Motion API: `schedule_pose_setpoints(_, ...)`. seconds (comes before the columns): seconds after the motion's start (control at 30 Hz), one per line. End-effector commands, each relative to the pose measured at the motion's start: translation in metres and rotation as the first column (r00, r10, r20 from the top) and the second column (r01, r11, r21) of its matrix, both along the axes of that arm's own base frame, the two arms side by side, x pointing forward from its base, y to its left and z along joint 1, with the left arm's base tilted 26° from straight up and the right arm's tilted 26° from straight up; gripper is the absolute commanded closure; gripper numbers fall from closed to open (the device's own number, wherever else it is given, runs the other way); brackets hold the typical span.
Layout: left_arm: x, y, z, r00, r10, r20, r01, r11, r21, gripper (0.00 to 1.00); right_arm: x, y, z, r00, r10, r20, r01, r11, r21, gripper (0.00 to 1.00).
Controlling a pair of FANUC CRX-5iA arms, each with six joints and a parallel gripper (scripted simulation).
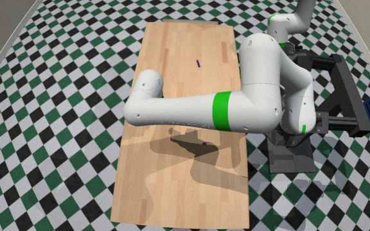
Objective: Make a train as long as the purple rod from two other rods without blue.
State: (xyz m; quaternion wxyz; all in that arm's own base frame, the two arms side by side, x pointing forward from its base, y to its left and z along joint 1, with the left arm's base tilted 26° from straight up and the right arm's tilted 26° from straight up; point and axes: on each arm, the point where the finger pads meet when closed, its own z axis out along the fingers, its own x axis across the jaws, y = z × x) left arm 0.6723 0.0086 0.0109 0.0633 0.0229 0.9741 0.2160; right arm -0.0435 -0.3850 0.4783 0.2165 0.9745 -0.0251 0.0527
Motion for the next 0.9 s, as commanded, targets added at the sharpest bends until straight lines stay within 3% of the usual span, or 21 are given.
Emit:
schedule_pose_setpoints(0.0, -0.021, 0.010, 0.004, 0.990, -0.130, -0.059, 0.131, 0.991, 0.016, 0.76, 0.000, 0.000, 0.001, 1.000, -0.001, 0.000, 0.001, 1.000, -0.002, 0.00)
schedule_pose_setpoints(0.27, -0.060, 0.029, 0.008, 0.925, -0.342, -0.168, 0.351, 0.936, 0.024, 0.76, 0.000, 0.000, 0.001, 1.000, -0.001, 0.000, 0.001, 1.000, -0.002, 0.00)
schedule_pose_setpoints(0.33, -0.060, 0.029, 0.008, 0.925, -0.342, -0.168, 0.351, 0.936, 0.024, 0.76, 0.000, 0.000, 0.001, 1.000, -0.001, 0.000, 0.001, 1.000, -0.002, 0.00)
schedule_pose_setpoints(0.37, -0.075, 0.035, 0.009, 0.887, -0.412, -0.207, 0.426, 0.905, 0.021, 0.76, 0.000, 0.000, 0.001, 1.000, -0.001, 0.000, 0.001, 1.000, -0.002, 0.00)
schedule_pose_setpoints(0.87, -0.144, 0.062, 0.011, 0.626, -0.685, -0.374, 0.728, 0.685, -0.036, 0.76, 0.000, 0.000, 0.001, 1.000, -0.001, 0.000, 0.001, 1.000, -0.002, 0.00)
